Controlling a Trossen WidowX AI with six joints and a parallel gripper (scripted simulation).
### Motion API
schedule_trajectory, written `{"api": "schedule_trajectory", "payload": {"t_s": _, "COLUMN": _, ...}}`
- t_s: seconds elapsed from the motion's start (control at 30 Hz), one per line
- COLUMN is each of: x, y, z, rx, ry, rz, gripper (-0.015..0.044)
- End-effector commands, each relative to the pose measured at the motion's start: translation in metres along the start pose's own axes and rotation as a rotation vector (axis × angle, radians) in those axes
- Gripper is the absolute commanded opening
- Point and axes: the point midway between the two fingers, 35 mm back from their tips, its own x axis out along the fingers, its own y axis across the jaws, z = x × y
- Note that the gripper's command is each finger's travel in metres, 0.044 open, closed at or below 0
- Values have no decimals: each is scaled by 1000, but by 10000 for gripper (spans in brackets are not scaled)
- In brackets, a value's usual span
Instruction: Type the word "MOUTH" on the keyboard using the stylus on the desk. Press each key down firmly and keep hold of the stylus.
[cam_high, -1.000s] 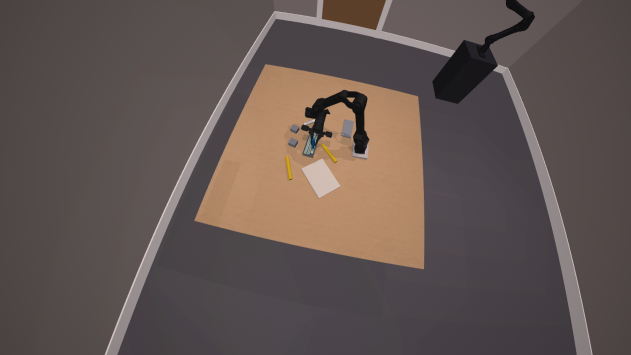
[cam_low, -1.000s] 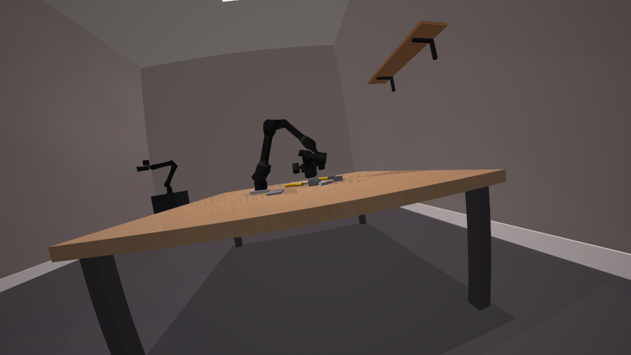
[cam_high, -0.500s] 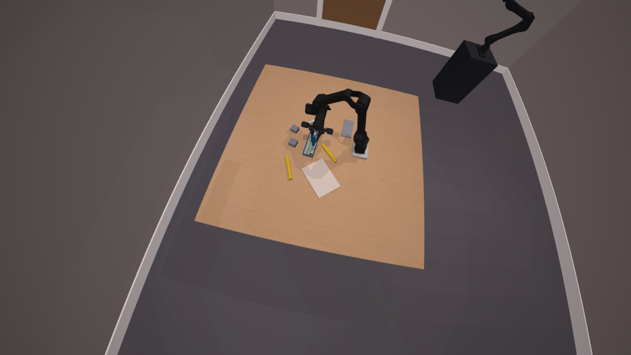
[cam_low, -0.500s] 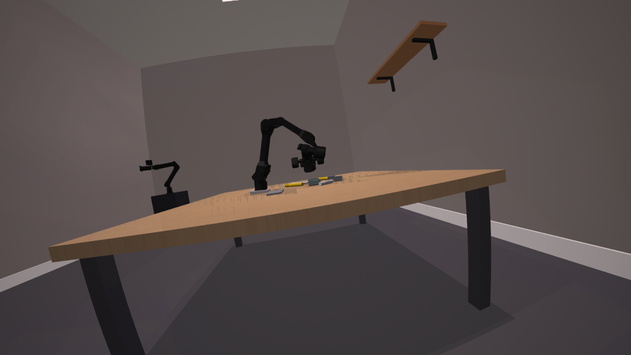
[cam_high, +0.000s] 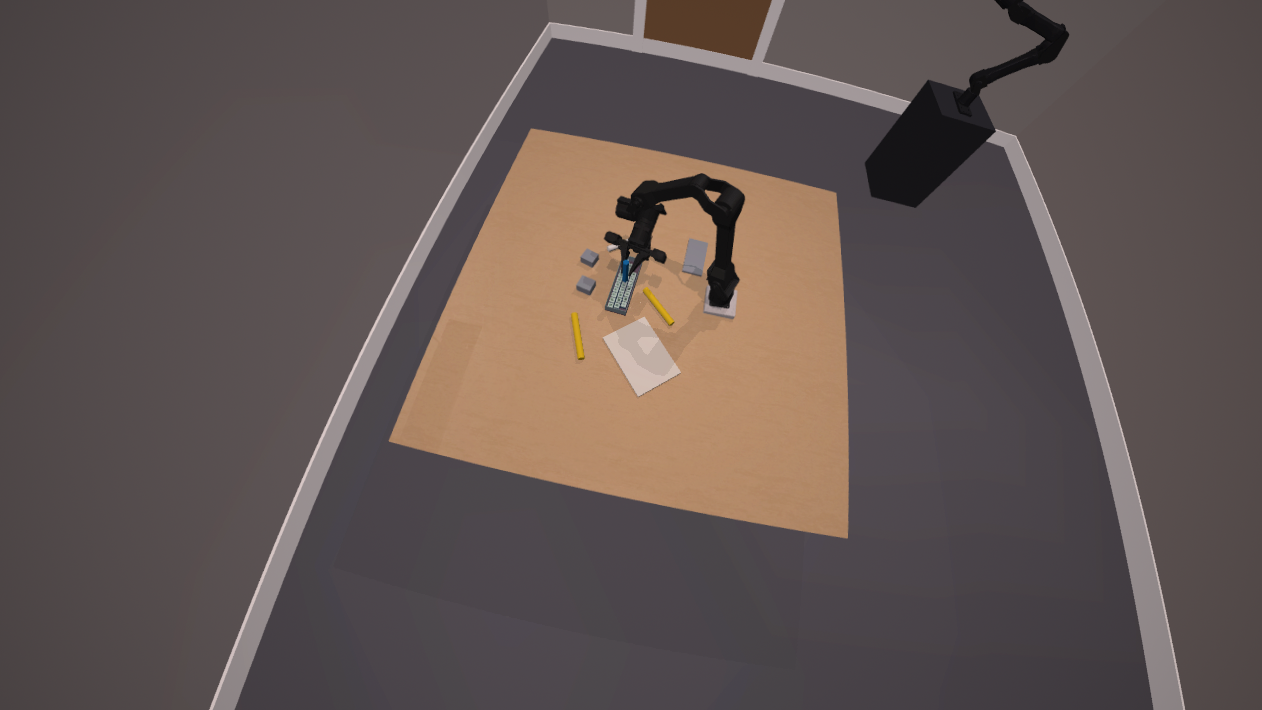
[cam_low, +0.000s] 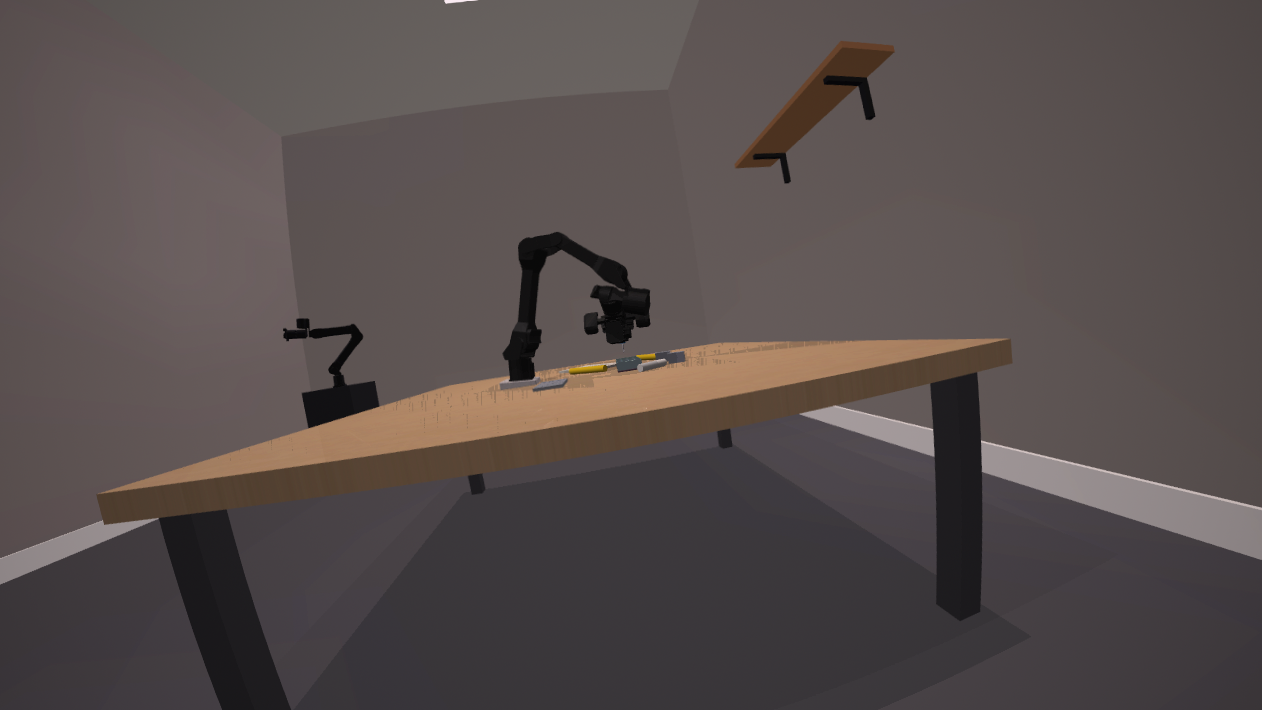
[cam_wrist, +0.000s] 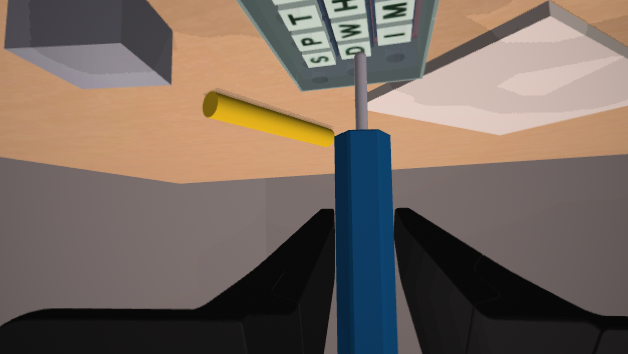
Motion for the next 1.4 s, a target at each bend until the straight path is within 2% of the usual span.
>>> {"api": "schedule_trajectory", "payload": {"t_s": 0.0, "x": -20, "y": 9, "z": 5, "rx": 41, "ry": 1, "rz": 88, "gripper": 4}}
{"api": "schedule_trajectory", "payload": {"t_s": 0.43, "x": -82, "y": 26, "z": 27, "rx": 179, "ry": 10, "rz": 341, "gripper": 0}}
{"api": "schedule_trajectory", "payload": {"t_s": 0.93, "x": -83, "y": 26, "z": 28, "rx": 180, "ry": 10, "rz": 344, "gripper": 0}}
{"api": "schedule_trajectory", "payload": {"t_s": 1.37, "x": -68, "y": 26, "z": 53, "rx": 180, "ry": 10, "rz": 344, "gripper": 0}}
